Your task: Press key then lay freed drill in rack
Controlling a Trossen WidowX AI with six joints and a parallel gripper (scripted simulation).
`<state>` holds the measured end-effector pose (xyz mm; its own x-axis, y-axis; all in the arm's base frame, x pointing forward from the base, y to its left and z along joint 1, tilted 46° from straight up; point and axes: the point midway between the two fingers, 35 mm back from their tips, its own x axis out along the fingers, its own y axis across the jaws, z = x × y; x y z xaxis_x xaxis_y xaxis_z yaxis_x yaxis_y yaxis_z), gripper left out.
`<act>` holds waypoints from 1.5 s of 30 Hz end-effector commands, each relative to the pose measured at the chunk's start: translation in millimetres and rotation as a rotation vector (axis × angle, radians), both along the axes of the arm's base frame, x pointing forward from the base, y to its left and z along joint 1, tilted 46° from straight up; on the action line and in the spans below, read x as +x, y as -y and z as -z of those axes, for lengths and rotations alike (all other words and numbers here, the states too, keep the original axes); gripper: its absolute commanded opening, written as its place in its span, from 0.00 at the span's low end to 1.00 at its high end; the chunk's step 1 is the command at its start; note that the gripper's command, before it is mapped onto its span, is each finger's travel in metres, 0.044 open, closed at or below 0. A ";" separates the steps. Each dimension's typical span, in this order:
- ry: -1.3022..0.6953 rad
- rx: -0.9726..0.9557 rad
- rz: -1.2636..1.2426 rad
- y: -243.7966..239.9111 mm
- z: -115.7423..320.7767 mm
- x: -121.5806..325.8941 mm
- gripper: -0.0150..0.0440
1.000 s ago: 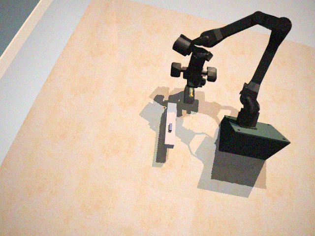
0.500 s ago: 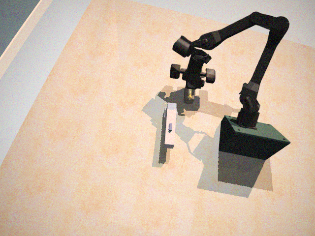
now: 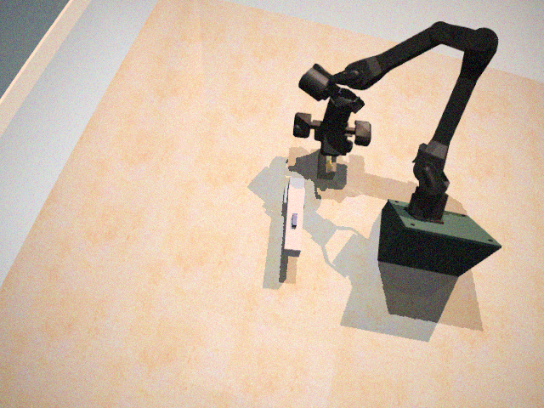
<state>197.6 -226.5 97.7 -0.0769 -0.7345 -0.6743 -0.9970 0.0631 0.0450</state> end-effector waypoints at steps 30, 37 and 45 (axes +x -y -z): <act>-0.001 -0.006 0.004 0.5 2.8 -1.7 0.52; -0.001 -0.006 0.004 0.5 2.8 -1.7 0.83; -0.004 0.008 0.002 -10.3 -6.5 -0.5 1.00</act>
